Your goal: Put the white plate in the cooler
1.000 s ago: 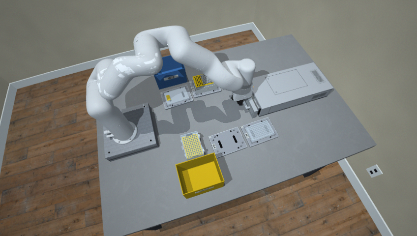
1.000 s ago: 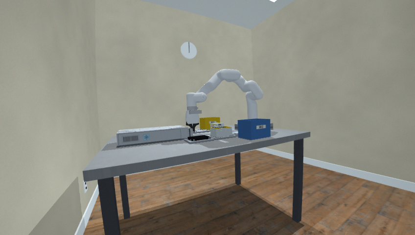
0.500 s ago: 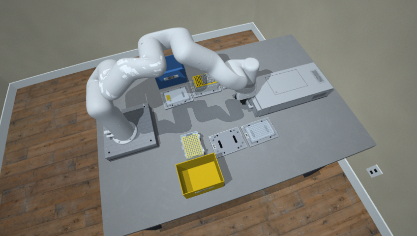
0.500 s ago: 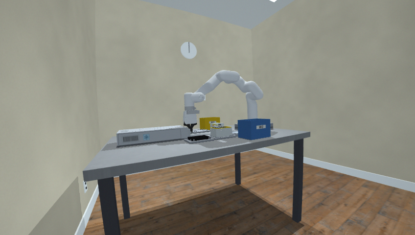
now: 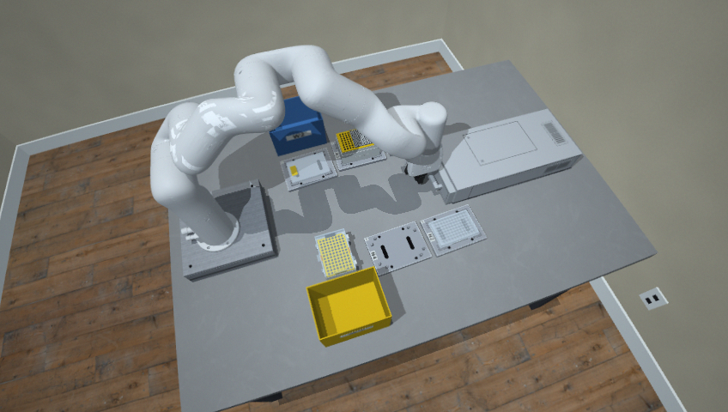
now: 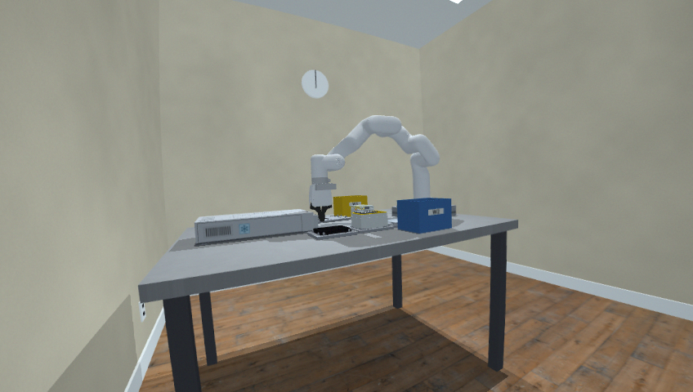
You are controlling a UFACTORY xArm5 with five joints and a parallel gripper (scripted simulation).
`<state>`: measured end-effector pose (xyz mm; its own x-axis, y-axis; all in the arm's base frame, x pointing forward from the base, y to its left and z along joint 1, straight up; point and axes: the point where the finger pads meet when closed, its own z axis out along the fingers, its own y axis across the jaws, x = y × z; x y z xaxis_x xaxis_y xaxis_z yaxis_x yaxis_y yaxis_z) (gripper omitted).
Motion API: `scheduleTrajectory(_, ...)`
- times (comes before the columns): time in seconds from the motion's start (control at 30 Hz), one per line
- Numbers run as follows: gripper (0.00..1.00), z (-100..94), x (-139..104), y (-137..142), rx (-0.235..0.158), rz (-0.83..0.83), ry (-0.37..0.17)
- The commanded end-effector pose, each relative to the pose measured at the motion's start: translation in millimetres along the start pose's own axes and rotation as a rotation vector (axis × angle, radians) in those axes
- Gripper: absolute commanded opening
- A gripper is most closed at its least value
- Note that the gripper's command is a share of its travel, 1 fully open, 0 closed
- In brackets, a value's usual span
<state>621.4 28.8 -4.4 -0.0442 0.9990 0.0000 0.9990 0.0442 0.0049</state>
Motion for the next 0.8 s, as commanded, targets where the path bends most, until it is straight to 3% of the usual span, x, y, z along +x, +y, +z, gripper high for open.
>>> scheduleTrajectory(0.0, 0.00, -1.9, 0.0, -7.0, -0.005, 0.000, -0.005)
scheduleTrajectory(0.77, 0.00, -1.6, 0.0, -37.7, -0.005, 0.000, -0.005)
